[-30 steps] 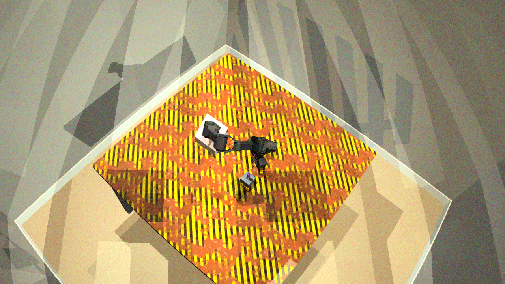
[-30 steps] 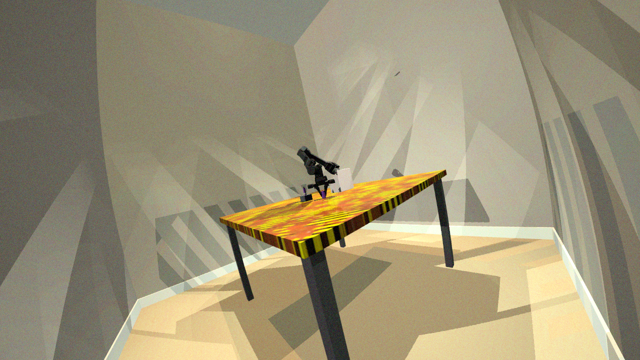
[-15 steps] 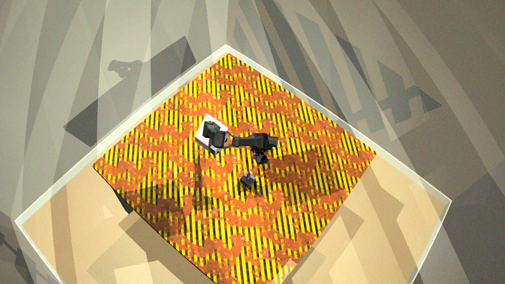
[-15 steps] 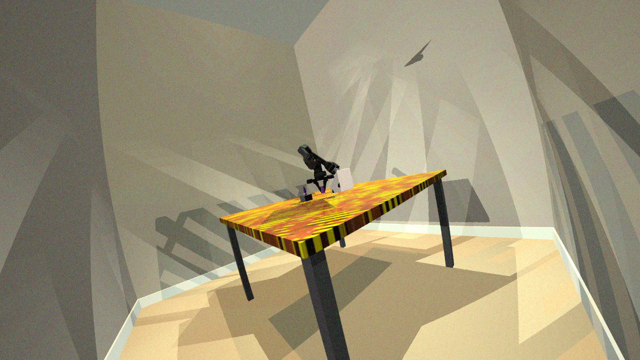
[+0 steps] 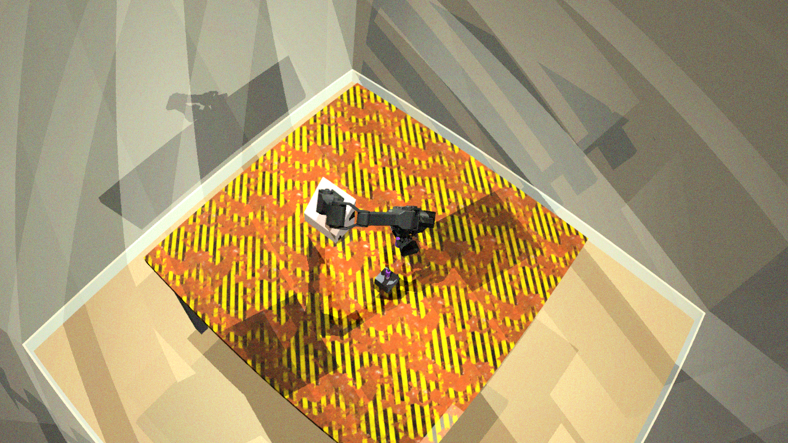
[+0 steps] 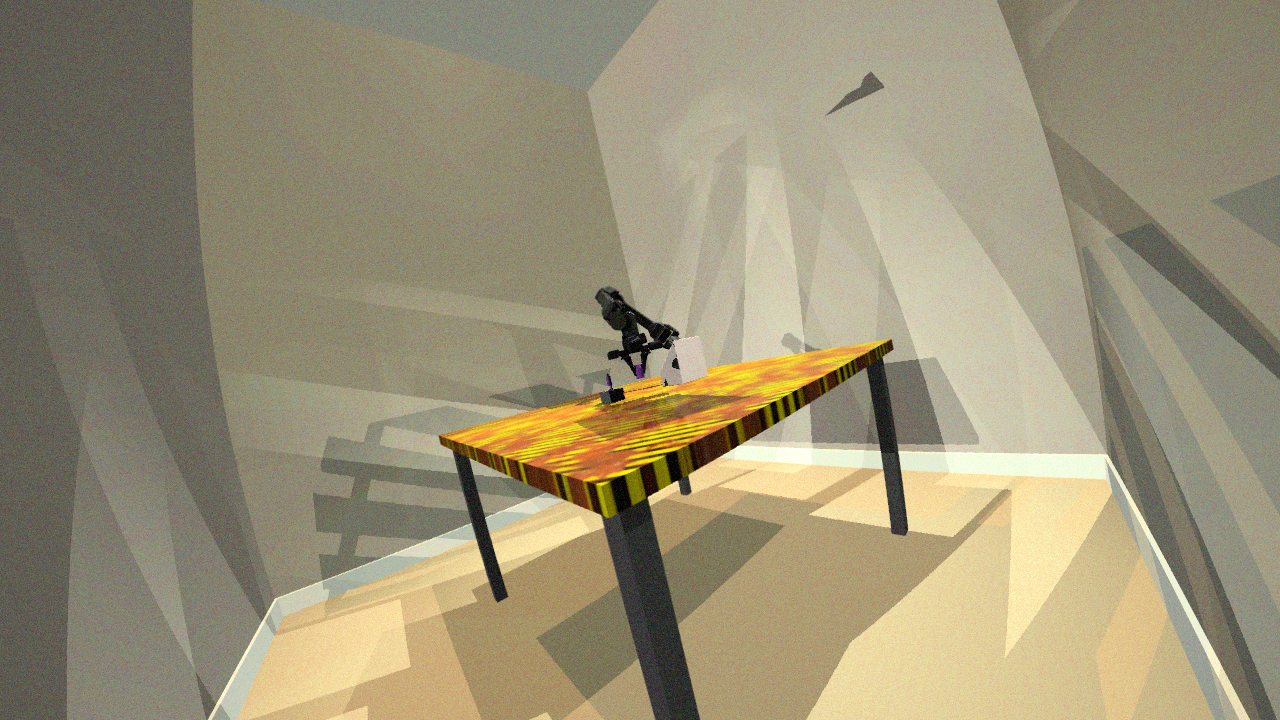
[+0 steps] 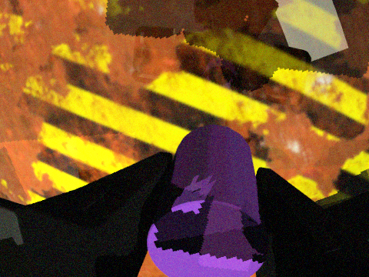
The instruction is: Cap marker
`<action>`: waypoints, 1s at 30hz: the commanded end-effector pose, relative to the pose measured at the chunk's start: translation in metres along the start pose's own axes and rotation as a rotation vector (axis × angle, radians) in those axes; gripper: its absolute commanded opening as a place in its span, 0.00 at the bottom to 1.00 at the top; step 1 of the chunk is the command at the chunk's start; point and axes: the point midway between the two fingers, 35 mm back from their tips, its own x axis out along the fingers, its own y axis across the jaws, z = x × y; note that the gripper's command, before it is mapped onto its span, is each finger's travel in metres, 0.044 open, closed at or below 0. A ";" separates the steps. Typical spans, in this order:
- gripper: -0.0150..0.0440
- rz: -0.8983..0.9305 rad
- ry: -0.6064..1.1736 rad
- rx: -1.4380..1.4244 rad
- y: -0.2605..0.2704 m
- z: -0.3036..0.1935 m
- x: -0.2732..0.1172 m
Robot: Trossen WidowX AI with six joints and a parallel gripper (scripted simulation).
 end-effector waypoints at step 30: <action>0.25 -0.011 -0.001 0.010 -0.105 -0.082 -0.053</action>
